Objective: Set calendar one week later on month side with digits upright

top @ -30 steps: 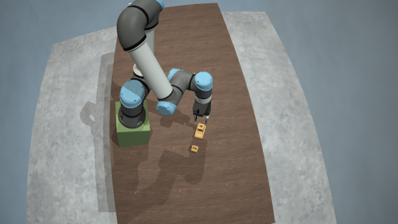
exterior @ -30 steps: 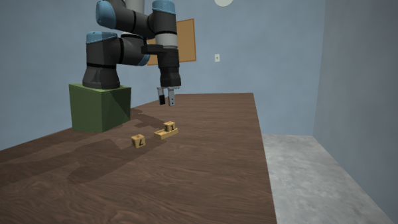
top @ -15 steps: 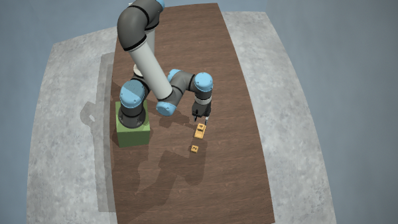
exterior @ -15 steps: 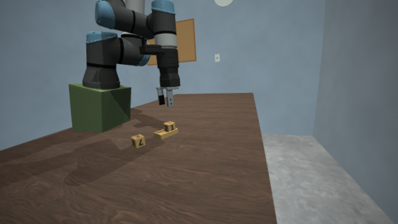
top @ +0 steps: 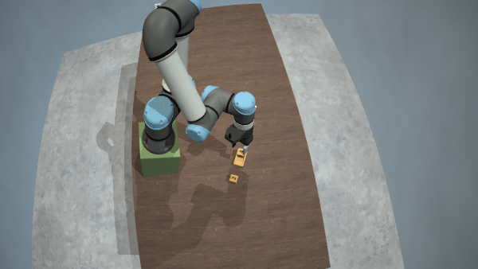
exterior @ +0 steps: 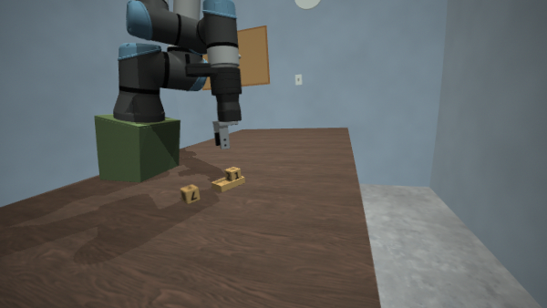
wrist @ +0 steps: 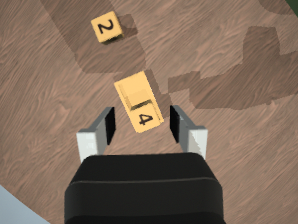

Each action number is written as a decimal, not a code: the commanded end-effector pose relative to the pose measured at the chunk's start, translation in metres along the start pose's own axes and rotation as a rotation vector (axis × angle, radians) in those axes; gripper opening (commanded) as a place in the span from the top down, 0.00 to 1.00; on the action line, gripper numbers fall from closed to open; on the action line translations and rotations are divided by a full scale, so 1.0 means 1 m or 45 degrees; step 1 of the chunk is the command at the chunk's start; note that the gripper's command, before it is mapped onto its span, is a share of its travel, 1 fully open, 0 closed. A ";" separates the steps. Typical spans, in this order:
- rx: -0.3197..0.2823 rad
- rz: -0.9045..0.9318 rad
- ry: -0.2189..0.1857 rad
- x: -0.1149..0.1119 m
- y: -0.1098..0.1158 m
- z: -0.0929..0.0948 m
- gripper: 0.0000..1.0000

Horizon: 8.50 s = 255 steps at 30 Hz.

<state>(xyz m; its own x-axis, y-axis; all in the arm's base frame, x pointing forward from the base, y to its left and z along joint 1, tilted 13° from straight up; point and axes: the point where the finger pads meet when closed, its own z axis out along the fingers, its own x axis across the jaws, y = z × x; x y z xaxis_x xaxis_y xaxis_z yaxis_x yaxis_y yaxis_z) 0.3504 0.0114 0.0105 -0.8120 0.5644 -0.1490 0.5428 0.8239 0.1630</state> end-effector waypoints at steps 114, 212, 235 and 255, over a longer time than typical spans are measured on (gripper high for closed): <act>-0.008 3.524 0.006 -0.043 -0.100 0.015 0.00; -0.007 3.525 0.006 -0.044 -0.098 0.067 0.10; -0.007 3.525 0.006 -0.044 -0.098 0.067 0.10; -0.007 3.525 0.006 -0.044 -0.098 0.067 0.10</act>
<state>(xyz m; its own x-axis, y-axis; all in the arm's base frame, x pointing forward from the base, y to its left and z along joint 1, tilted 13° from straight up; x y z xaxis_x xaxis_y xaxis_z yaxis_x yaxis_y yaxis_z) 0.3469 -0.0905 -0.0648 0.9531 -0.2255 0.2018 -0.2089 -0.9728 -0.1003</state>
